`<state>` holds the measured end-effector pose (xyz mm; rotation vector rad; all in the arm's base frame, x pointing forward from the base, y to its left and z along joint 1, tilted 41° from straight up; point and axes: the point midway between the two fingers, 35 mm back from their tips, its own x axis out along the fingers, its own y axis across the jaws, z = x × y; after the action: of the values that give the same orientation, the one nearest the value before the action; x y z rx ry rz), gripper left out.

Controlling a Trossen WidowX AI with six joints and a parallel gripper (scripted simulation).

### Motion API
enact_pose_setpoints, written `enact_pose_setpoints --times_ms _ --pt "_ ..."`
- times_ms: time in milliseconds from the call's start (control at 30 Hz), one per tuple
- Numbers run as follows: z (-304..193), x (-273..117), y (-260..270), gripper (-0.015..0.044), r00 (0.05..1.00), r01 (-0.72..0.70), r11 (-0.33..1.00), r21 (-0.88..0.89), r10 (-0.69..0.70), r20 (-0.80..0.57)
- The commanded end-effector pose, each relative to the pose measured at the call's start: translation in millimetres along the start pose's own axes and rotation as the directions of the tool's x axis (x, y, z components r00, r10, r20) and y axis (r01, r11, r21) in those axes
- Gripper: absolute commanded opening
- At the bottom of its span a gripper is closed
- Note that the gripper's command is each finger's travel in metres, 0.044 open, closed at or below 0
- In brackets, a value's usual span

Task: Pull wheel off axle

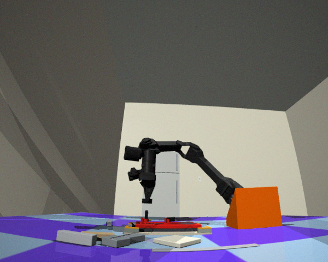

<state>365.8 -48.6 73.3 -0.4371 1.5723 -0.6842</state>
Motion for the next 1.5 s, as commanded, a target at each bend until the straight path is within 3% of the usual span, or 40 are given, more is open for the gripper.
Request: enact_pose_setpoints --times_ms 0,900,1467 --pt "0 -13 0 0.0 1.0 -0.005 1.0 0.004 0.005 0.005" --pt "-63 -12 -90 0.0 1.0 0.0 1.0 0.001 0.0 0.001" --pt "-60 45 -90 0.0 1.0 -0.001 1.0 0.002 0.001 0.003"
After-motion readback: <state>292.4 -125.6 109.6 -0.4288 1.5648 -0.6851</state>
